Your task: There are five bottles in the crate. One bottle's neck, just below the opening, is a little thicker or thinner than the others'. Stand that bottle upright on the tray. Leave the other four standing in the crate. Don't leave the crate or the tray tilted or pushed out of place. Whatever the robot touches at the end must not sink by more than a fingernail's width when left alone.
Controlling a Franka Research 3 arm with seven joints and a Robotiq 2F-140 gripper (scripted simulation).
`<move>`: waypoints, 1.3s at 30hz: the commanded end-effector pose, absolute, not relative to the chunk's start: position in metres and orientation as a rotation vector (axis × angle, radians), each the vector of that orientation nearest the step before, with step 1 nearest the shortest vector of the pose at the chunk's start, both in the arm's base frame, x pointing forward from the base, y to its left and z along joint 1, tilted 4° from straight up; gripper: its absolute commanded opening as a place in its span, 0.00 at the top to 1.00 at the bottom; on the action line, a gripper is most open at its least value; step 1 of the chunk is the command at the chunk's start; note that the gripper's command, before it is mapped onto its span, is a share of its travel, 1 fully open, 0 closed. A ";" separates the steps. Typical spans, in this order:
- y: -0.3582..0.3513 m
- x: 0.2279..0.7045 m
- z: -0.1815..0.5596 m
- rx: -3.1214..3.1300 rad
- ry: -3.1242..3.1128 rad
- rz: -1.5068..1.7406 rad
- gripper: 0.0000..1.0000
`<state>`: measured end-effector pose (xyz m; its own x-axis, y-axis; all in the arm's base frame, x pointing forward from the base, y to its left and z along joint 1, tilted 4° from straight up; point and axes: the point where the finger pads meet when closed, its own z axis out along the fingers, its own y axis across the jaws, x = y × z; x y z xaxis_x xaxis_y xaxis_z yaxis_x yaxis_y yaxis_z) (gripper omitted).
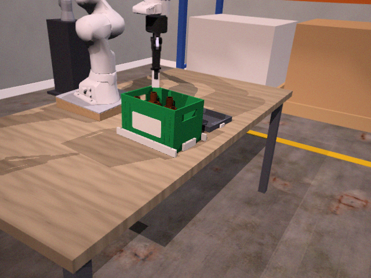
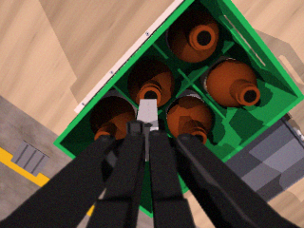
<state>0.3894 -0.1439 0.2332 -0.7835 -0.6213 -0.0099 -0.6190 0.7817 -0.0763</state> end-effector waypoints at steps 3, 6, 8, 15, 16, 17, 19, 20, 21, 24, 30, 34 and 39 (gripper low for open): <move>-0.142 0.390 0.234 -1.012 2.934 -0.102 0.90; -0.136 0.391 0.234 -1.012 2.934 -0.102 0.90; -0.107 0.396 0.233 -1.013 2.933 -0.101 0.90; -0.055 0.399 0.230 -1.012 2.934 -0.102 0.90; -0.055 0.399 0.230 -1.012 2.934 -0.102 0.90; -0.055 0.399 0.230 -1.012 2.934 -0.102 0.90; -0.055 0.399 0.230 -1.012 2.934 -0.102 0.90; -0.055 0.399 0.230 -1.012 2.934 -0.102 0.56; -0.055 0.399 0.230 -1.012 2.934 -0.102 0.56; -0.055 0.399 0.230 -1.012 2.934 -0.102 0.56; -0.055 0.399 0.230 -1.012 2.934 -0.102 0.56; -0.055 0.399 0.230 -1.012 2.934 -0.102 0.56; -0.055 0.399 0.230 -1.012 2.934 -0.102 0.56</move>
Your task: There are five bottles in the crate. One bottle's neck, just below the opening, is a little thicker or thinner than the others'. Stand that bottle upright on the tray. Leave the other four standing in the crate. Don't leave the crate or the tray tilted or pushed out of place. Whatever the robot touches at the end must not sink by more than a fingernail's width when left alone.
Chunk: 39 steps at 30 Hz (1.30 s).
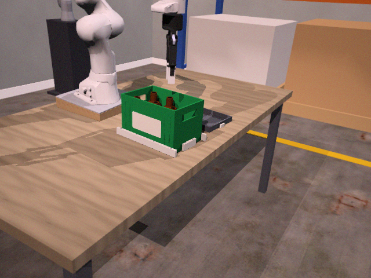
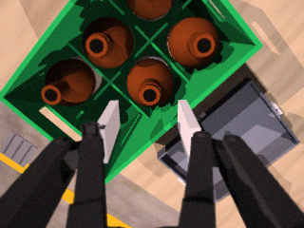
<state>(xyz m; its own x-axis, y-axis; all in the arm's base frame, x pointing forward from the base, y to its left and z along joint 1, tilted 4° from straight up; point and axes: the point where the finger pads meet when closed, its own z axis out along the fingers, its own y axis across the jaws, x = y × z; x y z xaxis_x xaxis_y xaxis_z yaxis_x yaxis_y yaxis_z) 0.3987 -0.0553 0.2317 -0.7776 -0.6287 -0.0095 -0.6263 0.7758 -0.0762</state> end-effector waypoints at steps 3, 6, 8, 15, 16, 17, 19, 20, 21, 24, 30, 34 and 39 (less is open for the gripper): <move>-0.055 0.399 0.230 -1.012 2.934 -0.102 0.56; -0.055 0.399 0.230 -1.012 2.934 -0.102 0.56; -0.055 0.399 0.230 -1.012 2.934 -0.102 0.56; -0.055 0.399 0.230 -1.012 2.934 -0.102 0.56; -0.055 0.399 0.230 -1.012 2.934 -0.102 0.56; -0.055 0.399 0.230 -1.012 2.934 -0.102 0.56; -0.055 0.399 0.230 -1.012 2.934 -0.102 0.56; -0.055 0.399 0.230 -1.012 2.934 -0.102 0.56; -0.055 0.399 0.230 -1.012 2.934 -0.102 0.56; -0.055 0.399 0.230 -1.012 2.934 -0.102 0.56; -0.055 0.399 0.227 -1.012 2.934 -0.102 0.56; -0.055 0.399 0.225 -1.012 2.934 -0.102 0.56; -0.055 0.399 0.220 -1.012 2.934 -0.102 0.56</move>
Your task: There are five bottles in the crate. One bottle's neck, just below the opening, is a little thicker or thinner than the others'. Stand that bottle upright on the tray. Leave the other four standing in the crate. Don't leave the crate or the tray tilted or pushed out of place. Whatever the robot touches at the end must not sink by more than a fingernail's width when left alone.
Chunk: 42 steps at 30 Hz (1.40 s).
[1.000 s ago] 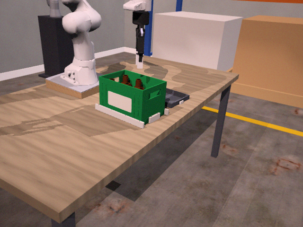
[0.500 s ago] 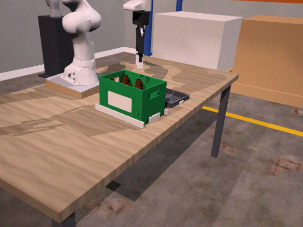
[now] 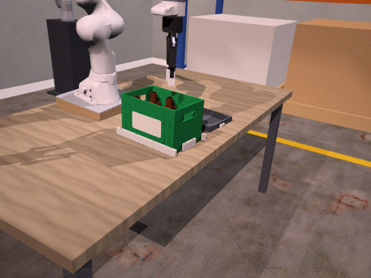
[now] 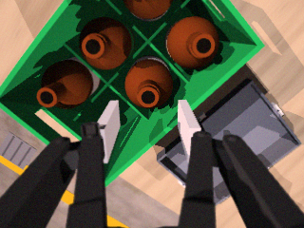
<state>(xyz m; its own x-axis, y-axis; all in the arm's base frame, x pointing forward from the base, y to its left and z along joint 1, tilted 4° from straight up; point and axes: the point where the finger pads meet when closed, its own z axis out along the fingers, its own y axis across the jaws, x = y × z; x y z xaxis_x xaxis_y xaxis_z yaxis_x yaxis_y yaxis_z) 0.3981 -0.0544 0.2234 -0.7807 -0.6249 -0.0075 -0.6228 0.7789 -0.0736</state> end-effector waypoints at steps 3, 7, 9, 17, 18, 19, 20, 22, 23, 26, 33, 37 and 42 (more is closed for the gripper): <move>-0.055 0.400 0.216 -1.012 2.934 -0.102 0.56; -0.056 0.400 0.211 -1.012 2.934 -0.102 0.56; -0.056 0.400 0.208 -1.012 2.934 -0.102 0.56; -0.056 0.401 0.200 -1.012 2.934 -0.102 0.56; -0.056 0.401 0.199 -1.012 2.934 -0.102 0.56; -0.056 0.401 0.198 -1.012 2.934 -0.102 0.56; -0.056 0.401 0.197 -1.012 2.934 -0.102 0.56; -0.056 0.401 0.195 -1.012 2.934 -0.102 0.56; -0.056 0.401 0.194 -1.012 2.934 -0.102 0.56; -0.057 0.401 0.191 -1.012 2.934 -0.102 0.56; -0.057 0.402 0.188 -1.012 2.934 -0.102 0.56; -0.057 0.402 0.187 -1.012 2.934 -0.102 0.56; -0.057 0.402 0.187 -1.012 2.934 -0.102 0.56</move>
